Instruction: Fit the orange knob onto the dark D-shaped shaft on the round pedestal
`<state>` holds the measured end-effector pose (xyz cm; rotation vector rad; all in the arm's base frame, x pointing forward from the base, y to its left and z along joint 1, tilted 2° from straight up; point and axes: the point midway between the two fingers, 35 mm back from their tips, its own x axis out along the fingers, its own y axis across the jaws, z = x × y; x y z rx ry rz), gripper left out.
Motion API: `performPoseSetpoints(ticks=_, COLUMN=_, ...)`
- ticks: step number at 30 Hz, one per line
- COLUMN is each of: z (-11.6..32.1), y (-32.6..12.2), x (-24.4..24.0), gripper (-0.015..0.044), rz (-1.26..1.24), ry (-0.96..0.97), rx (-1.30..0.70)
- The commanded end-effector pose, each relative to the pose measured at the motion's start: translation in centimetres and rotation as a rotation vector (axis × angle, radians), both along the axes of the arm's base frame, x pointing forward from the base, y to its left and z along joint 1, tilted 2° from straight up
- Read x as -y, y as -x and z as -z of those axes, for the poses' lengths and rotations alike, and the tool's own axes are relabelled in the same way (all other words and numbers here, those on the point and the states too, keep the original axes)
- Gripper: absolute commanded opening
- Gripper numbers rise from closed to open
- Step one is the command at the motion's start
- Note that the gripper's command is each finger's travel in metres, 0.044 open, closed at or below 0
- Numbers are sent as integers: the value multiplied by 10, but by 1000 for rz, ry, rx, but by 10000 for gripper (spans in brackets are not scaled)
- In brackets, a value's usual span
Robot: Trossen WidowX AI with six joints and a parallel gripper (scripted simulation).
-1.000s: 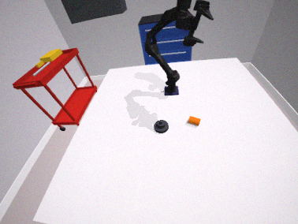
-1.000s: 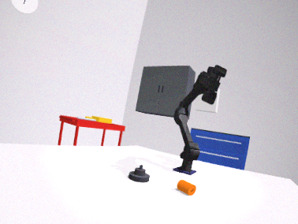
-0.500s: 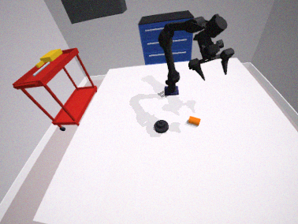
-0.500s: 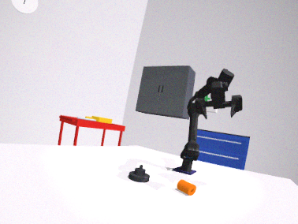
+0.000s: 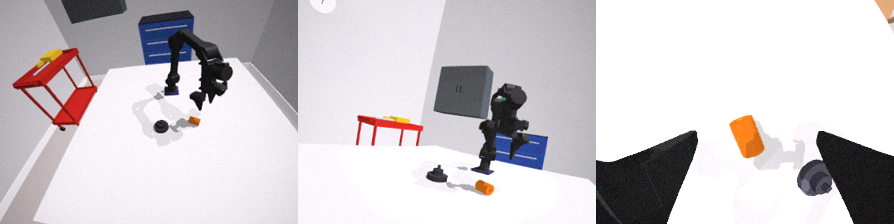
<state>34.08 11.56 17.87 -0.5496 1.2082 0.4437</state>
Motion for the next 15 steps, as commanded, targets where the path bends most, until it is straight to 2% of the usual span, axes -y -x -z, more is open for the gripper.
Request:
performPoseSetpoints(ticks=1, z=64, y=-3, x=21, gripper=440, rz=-360, ry=61, rx=-263)
performPoseSetpoints(ticks=15, z=76, y=0, x=21, gripper=440, rz=-374, ry=61, rx=-272)
